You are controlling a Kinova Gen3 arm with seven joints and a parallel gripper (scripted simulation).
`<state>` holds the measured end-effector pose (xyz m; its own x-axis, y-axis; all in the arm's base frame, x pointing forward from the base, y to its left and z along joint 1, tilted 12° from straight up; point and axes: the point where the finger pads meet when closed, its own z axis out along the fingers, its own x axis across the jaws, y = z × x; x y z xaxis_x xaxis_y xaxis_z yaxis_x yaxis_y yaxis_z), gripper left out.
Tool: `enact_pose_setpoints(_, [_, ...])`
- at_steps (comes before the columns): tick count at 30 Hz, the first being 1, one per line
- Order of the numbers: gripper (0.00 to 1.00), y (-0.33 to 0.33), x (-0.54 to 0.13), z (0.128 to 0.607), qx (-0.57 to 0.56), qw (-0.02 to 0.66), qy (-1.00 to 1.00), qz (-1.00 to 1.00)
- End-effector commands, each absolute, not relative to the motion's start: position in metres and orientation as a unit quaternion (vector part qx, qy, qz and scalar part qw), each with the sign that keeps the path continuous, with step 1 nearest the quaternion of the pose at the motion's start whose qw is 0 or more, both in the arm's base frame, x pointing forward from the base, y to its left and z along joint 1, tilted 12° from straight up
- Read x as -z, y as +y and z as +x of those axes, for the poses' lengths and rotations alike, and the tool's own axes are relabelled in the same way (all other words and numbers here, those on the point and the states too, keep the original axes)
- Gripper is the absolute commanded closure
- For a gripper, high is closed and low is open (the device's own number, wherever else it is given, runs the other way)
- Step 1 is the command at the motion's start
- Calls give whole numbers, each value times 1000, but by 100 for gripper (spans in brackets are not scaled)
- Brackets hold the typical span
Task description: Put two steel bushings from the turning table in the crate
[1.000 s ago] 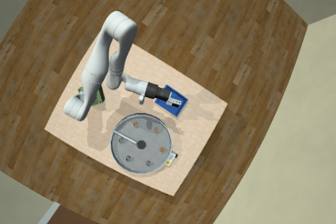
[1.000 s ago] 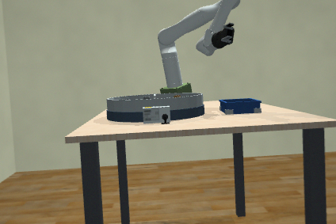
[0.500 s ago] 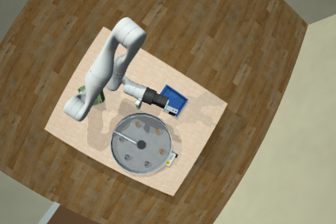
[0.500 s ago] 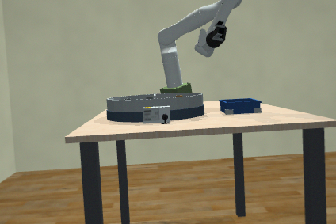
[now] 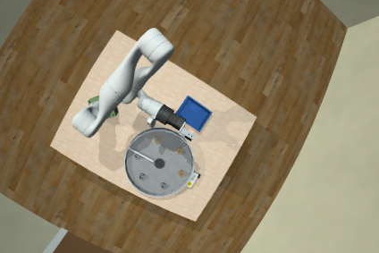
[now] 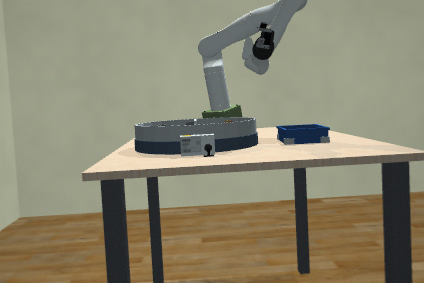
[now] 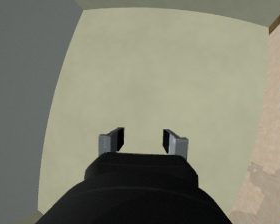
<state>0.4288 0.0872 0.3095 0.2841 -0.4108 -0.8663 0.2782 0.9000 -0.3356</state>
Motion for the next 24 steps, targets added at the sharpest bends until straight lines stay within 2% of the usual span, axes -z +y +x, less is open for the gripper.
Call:
enact_pose_setpoints(1, [0, 80, -310, 430, 176, 779, 591, -111])
enact_pose_setpoints(3, [0, 76, -313, 424, 216, 799, 558, -58])
enact_pose_setpoints(7, [0, 36, -328, 406, 216, 799, 558, -58])
enact_pose_setpoints(19, [0, 36, -328, 406, 216, 799, 558, -58])
enact_pose_setpoints(20, [0, 40, -328, 409, 242, 813, 529, -23])
enact_pose_setpoints(24, [0, 32, -332, 418, 197, 793, 571, -84])
